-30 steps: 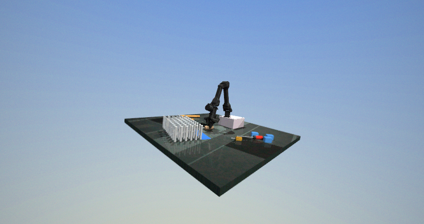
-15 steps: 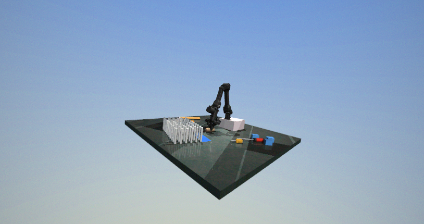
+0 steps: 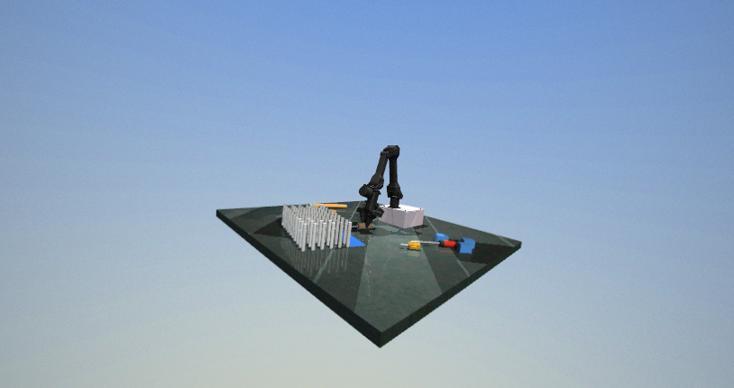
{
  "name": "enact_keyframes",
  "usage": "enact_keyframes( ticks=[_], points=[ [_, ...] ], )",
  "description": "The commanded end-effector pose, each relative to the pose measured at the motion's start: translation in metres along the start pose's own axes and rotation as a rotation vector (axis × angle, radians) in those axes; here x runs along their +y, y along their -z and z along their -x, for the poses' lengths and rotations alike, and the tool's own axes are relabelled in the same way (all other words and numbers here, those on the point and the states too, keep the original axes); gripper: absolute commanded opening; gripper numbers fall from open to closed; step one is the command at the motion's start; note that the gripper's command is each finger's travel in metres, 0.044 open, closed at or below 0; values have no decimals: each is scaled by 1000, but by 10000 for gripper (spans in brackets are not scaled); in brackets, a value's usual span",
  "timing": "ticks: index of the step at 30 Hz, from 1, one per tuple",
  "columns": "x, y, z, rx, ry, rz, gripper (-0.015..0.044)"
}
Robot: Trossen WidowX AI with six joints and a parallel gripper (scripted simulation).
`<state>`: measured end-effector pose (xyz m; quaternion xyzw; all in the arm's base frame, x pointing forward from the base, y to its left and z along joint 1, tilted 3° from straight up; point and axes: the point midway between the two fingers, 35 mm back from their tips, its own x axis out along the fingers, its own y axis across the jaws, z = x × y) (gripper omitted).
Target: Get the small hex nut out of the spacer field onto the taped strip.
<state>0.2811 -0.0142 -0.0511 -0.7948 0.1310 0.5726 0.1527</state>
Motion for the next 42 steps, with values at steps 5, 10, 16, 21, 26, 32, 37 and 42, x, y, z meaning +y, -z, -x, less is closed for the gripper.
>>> enact_keyframes(
  ticks=[5,10,16,21,26,32,37,42],
  points=[
    [1,-6,2,2,-2,-3,0],
    [1,-9,3,2,-2,-3,0],
    [1,-13,4,1,-2,-3,0],
    [1,-16,5,1,-2,-3,0],
    [1,-19,6,0,-2,-3,0],
    [0,-19,7,0,-2,-3,0],
    [0,-17,10,1,-2,-3,0],
    [-1,-15,13,1,-2,-3,0]
  ],
)
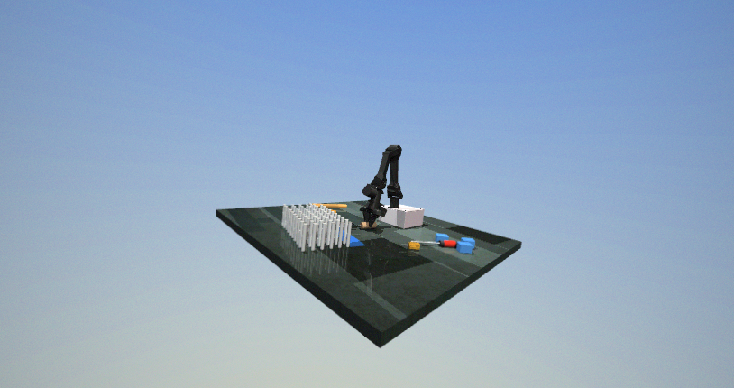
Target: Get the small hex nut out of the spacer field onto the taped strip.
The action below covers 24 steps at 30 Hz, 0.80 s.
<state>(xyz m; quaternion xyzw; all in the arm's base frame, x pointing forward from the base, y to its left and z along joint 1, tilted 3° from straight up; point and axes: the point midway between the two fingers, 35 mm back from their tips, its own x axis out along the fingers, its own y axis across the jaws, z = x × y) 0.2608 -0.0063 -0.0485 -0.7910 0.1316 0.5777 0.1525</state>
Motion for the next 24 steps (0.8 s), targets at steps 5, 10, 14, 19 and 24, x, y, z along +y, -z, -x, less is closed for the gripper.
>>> enact_keyframes(
  ticks=[5,10,14,19,24],
  points=[
    [-2,6,7,14,2,-3,0],
    [-3,8,10,14,2,-3,0],
    [-3,9,12,14,3,-3,0],
    [-4,11,15,15,3,-3,0],
    [-4,8,18,15,3,-3,0]
  ],
)
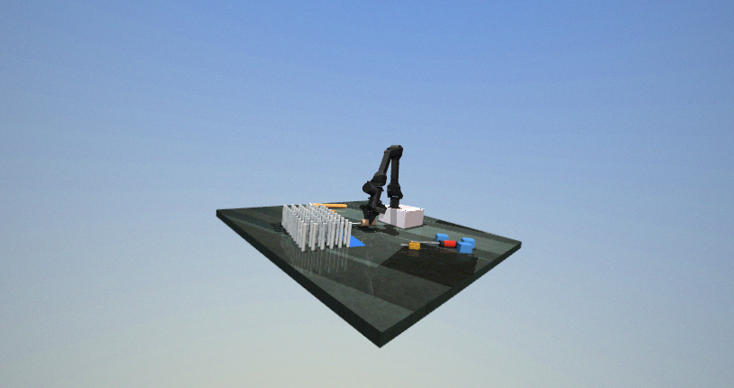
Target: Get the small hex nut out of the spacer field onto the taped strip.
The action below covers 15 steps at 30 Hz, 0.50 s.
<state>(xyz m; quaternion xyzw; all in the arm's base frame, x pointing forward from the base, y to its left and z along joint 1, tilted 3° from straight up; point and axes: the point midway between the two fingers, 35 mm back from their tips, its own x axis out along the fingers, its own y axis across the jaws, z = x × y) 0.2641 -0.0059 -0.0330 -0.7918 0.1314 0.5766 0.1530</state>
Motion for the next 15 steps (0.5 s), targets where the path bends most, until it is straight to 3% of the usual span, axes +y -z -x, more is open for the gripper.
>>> enact_keyframes(
  ticks=[1,15],
  points=[
    [-1,-1,5,12,1,-3,0],
    [-3,-33,24,9,1,-3,0]
  ],
)
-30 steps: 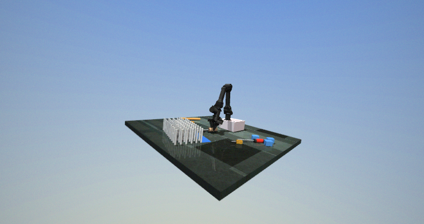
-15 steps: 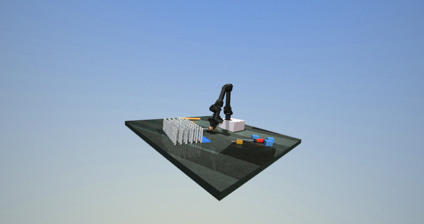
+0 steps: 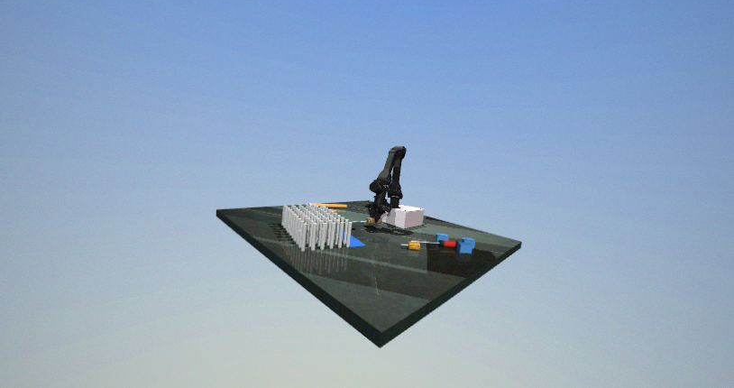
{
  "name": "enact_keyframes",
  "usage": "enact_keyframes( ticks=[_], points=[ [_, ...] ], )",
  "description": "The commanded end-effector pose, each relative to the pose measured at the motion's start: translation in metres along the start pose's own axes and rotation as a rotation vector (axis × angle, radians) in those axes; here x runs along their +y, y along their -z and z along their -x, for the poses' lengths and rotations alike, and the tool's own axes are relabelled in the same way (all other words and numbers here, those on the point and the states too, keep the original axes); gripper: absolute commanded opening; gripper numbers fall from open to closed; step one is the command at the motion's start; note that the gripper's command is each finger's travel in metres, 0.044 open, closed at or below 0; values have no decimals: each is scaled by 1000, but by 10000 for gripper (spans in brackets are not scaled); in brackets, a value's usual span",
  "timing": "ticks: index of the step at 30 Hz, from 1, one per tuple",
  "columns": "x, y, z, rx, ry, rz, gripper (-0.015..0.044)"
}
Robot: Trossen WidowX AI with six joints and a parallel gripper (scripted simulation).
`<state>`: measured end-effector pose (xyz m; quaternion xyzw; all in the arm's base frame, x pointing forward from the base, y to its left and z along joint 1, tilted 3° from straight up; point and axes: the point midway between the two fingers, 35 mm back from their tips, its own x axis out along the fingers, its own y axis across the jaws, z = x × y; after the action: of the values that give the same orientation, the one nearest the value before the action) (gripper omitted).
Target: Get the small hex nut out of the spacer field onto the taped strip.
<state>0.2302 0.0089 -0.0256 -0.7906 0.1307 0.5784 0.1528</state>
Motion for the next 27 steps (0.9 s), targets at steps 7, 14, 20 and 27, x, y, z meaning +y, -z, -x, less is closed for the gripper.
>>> enact_keyframes(
  ticks=[7,14,20,27],
  points=[
    [-10,19,33,15,2,-4,0],
    [-16,32,68,16,2,-4,0],
    [-18,39,101,16,2,-4,0],
    [-18,39,110,4,-1,-6,0]
  ],
)
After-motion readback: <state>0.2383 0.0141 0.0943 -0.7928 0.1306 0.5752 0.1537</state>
